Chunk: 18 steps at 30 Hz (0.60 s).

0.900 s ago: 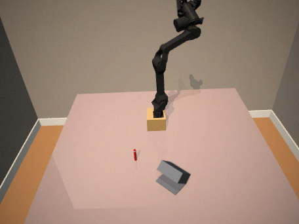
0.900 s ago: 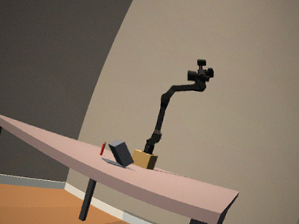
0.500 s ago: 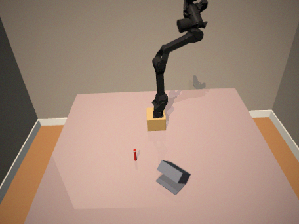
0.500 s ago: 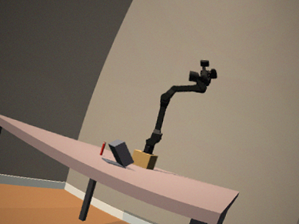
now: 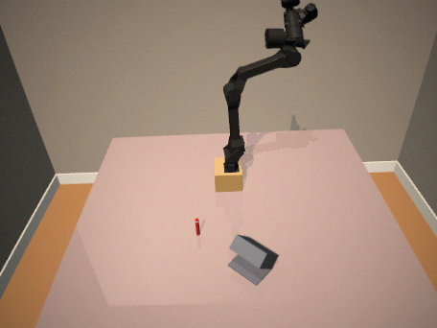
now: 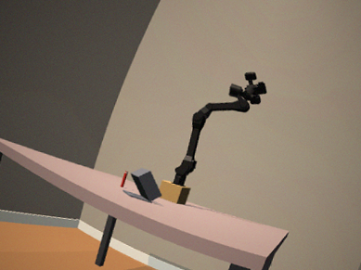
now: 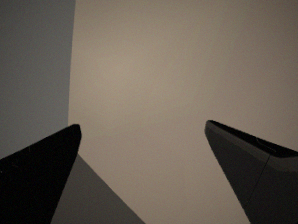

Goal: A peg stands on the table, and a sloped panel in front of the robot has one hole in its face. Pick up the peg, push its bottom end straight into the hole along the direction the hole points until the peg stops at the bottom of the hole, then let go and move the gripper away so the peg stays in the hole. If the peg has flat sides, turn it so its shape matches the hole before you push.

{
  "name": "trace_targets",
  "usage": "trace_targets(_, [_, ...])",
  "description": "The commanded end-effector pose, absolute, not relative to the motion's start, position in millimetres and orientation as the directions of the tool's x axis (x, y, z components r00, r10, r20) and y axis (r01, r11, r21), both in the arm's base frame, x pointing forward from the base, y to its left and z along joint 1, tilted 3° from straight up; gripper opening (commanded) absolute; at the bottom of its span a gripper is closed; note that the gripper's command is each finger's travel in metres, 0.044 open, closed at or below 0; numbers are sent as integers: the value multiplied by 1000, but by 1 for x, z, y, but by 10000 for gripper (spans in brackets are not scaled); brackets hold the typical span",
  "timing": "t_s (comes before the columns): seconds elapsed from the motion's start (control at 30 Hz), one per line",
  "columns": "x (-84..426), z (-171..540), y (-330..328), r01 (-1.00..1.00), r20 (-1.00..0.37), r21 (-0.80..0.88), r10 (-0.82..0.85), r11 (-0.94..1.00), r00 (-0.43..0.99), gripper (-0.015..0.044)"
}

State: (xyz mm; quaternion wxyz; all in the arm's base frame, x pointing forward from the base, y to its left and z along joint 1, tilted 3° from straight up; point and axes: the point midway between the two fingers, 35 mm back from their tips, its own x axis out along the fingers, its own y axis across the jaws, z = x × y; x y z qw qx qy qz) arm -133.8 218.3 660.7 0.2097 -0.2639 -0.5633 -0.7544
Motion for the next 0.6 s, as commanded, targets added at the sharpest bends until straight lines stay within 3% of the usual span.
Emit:
trace_targets(0.0, [-120, 658, 241, 600, 651, 730, 68, -326, -756, 440])
trace_targets(0.57, [-59, 645, 293, 526, 662, 743, 336, -415, -670, 440])
